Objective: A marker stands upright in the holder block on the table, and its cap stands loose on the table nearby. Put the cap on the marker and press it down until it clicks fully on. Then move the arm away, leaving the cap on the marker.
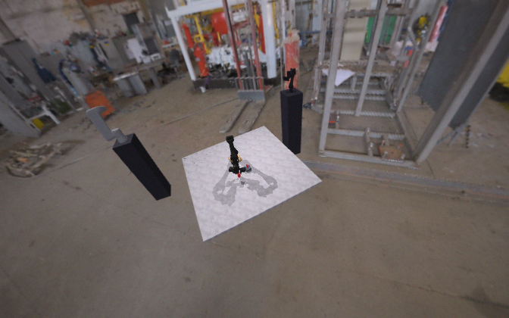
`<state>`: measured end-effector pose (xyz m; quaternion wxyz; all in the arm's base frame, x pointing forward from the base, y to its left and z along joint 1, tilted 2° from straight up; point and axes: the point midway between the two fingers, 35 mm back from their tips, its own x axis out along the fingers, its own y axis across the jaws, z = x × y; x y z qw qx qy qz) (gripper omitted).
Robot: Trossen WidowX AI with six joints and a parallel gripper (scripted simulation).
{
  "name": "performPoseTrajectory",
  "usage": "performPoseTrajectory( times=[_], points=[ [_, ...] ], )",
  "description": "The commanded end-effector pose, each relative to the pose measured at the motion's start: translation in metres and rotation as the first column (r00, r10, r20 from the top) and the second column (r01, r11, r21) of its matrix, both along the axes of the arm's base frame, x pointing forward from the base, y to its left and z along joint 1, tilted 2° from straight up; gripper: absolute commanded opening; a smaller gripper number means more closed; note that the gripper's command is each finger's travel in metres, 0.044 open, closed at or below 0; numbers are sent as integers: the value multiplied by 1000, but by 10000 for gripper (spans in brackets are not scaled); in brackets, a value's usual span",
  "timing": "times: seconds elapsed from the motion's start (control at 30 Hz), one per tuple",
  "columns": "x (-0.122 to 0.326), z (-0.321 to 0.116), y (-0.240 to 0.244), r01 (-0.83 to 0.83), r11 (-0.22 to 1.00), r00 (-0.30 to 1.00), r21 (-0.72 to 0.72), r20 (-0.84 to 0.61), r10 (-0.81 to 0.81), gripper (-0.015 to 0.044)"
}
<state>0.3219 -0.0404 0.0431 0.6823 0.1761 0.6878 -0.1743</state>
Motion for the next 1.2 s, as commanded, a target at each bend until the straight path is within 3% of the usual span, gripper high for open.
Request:
performPoseTrajectory(
  times=[0.0, 0.37, 0.5, 0.8, 0.9, 1.17],
  points=[
    [-1, -8, 1, 3, 1000, 1000, 5, -3, -3, 249],
    [-2, -23, 1, 3, 1000, 1000, 5, -3, -3, 249],
    [-2, -23, 2, 3, 1000, 1000, 5, -3, -3, 144],
    [-3, -23, 1, 3, 1000, 1000, 5, -3, -3, 84],
    [-2, -19, 1, 3, 1000, 1000, 5, -3, -3, 5],
    [-1, 4, 0, 3, 1000, 1000, 5, -3, -3, 0]
  ],
)
